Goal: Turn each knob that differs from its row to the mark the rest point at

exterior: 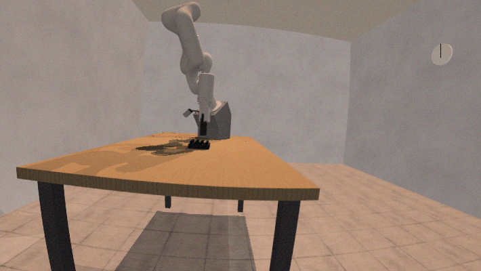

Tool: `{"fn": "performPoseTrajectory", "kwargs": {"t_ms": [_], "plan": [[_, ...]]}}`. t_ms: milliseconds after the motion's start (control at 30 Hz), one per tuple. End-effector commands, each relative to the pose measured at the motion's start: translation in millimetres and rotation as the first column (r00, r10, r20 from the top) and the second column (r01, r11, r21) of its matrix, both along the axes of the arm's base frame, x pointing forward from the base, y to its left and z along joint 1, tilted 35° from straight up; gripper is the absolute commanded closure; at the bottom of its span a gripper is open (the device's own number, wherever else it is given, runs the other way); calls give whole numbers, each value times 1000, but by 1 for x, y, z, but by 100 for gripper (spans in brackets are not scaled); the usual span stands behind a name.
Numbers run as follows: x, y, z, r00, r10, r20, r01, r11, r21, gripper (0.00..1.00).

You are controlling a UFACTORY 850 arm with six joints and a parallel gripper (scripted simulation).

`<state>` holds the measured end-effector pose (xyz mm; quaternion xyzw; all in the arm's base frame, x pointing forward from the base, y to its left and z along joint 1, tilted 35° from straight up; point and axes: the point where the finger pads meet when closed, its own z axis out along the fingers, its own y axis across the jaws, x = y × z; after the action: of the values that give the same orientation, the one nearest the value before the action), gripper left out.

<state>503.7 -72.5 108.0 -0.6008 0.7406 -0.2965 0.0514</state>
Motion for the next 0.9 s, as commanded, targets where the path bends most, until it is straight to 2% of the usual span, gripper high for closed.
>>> {"fn": "performPoseTrajectory", "kwargs": {"t_ms": [0, 867], "plan": [[3, -2, -4, 1000, 0, 1, 0, 1000, 0, 81], [11, -8, -17, 1000, 0, 1, 0, 1000, 0, 81]]}}
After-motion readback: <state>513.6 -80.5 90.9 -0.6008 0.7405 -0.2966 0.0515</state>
